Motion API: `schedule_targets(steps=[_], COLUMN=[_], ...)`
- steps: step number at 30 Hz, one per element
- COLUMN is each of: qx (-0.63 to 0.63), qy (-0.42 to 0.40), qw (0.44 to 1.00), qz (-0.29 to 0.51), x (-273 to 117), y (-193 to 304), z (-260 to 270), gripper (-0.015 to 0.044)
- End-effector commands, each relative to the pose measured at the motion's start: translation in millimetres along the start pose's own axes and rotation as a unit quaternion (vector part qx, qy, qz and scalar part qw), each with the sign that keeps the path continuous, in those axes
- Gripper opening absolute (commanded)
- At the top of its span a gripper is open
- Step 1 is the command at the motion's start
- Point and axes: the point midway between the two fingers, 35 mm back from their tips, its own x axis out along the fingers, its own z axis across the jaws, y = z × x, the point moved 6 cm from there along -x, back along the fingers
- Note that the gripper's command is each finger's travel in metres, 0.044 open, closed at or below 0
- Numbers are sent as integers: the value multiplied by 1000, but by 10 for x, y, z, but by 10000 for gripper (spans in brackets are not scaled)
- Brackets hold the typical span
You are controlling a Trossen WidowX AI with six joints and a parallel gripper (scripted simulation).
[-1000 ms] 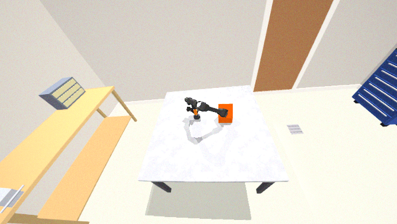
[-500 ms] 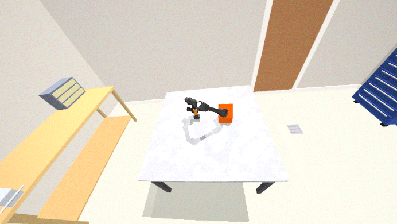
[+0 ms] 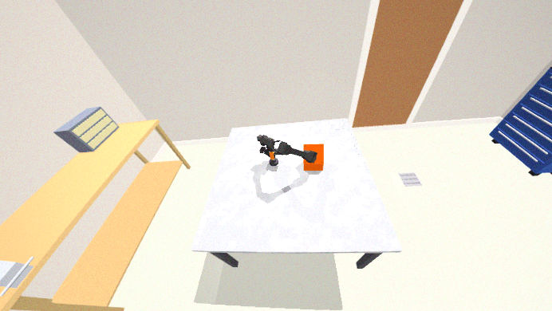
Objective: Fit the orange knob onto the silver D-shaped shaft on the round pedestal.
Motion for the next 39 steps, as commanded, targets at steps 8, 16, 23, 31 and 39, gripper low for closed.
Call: schedule_targets(steps=[8,16,23,31,39], qx=[9,9,9,9,9], qy=[-1,-1,-1,-1,-1], qw=[1000,1000,1000,1000,1000], qz=[0,0,0,0,0], x=[7,-12,-23,-21,-16], y=[-30,-29,-24,-18,0], z=[-26,-14,0,38,48], gripper=[0,0,0,0,0])
